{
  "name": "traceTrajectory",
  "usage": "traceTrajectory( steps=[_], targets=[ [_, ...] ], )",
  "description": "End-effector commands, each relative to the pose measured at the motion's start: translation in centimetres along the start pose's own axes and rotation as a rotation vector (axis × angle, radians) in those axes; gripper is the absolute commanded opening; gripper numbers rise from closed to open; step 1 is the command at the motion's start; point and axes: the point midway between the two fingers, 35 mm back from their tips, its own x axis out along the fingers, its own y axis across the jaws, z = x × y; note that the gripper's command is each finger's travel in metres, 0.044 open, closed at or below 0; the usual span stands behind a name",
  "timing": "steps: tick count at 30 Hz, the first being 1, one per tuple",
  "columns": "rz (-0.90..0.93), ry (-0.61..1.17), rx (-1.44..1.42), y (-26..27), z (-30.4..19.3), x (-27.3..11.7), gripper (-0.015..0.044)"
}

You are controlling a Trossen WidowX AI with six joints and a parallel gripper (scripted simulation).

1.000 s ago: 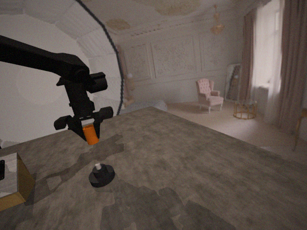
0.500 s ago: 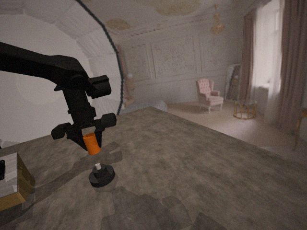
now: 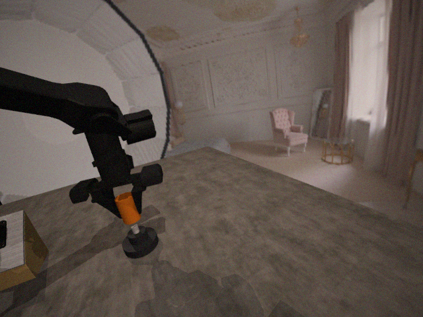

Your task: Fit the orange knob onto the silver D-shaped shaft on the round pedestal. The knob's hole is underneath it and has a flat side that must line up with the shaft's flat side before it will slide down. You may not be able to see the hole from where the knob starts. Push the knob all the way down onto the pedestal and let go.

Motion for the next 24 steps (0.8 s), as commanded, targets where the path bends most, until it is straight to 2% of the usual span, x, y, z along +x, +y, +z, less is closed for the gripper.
traceTrajectory(
  steps=[1,24],
  targets=[
    [0.003,0.007,-0.004,0.19,-0.18,1.38,0.0000],
    [0.003,0.008,0.004,0.19,-0.29,1.86,0.0000]
  ],
)
